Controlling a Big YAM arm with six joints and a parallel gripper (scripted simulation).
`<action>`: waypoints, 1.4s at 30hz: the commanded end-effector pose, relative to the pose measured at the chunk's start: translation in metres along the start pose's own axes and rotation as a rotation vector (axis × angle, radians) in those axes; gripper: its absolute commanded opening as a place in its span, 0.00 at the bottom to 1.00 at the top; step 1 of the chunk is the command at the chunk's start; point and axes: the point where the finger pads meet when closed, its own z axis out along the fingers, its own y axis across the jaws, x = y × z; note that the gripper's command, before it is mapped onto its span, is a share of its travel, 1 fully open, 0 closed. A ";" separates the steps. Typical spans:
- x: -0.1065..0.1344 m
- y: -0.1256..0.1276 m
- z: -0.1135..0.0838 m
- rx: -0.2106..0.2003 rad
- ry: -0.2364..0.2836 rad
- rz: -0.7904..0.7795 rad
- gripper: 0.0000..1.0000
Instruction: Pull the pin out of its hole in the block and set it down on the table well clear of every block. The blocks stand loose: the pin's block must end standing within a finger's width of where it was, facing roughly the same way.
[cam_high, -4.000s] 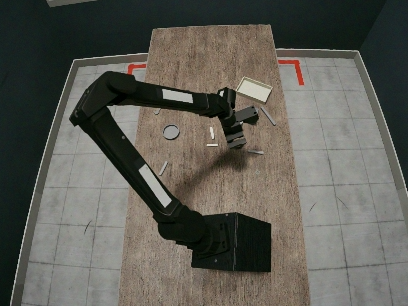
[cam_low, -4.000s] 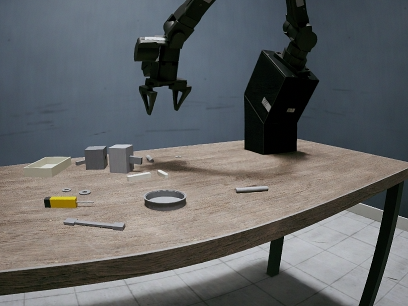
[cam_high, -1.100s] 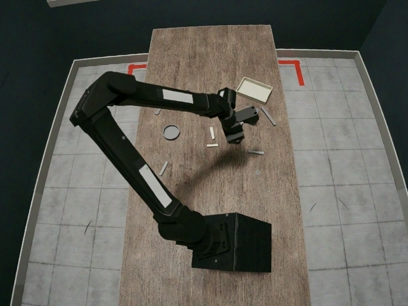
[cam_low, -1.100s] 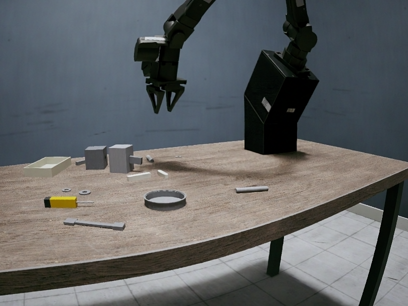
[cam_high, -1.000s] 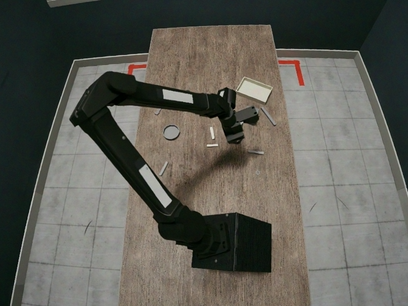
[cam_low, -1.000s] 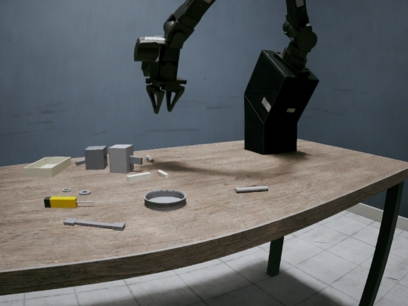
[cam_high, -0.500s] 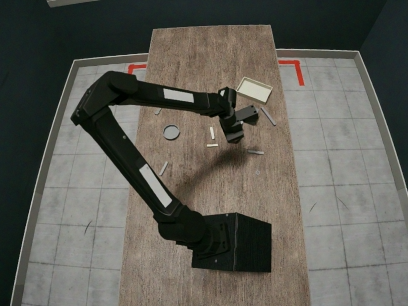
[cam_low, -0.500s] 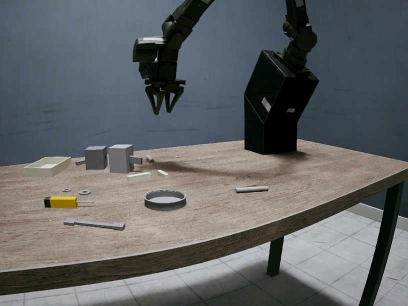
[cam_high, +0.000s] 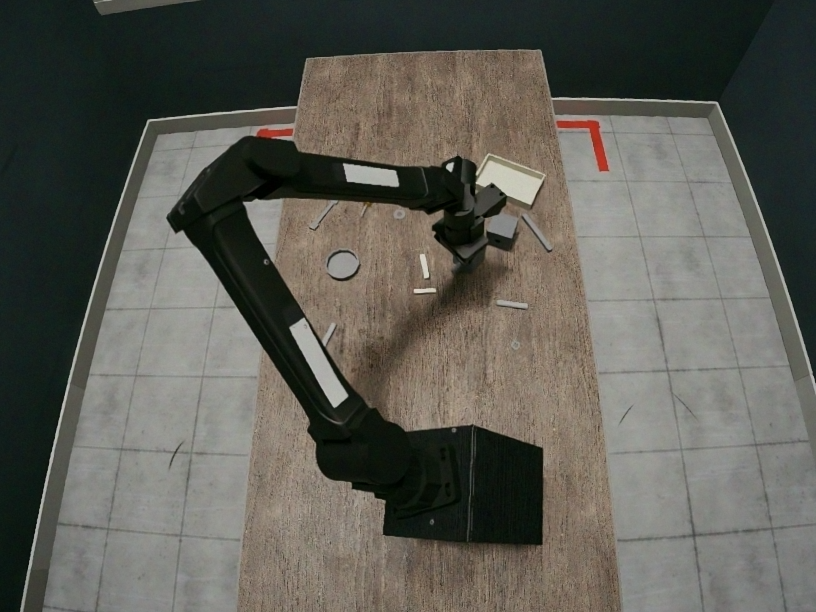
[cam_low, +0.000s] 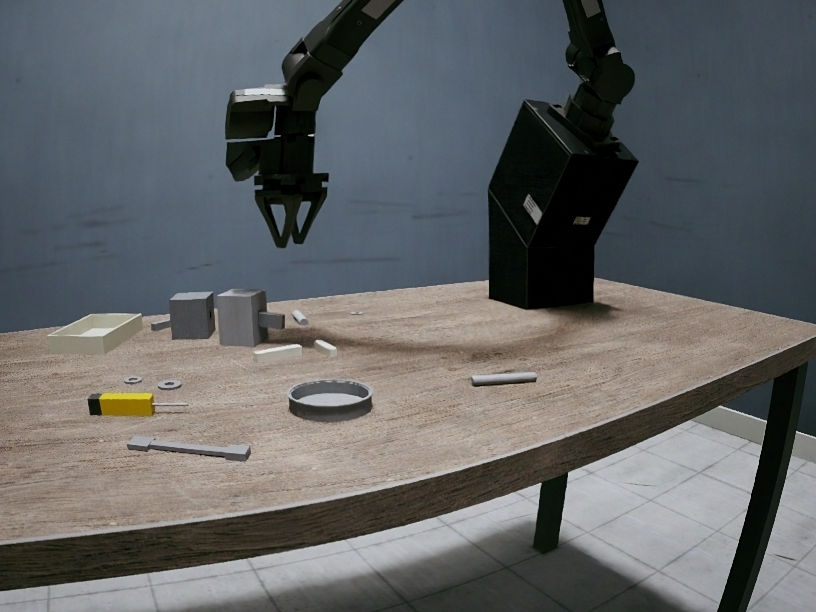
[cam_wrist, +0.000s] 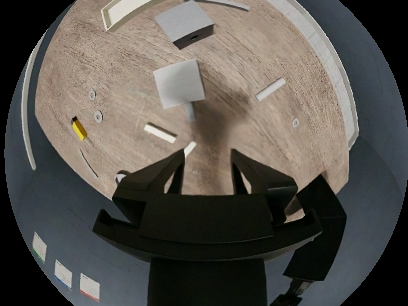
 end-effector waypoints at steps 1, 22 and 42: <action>-0.004 0.014 0.004 -0.002 0.028 -0.134 0.47; -0.007 0.023 0.008 -0.022 0.049 -0.204 0.47; -0.007 0.037 0.017 -0.021 0.059 -0.250 0.47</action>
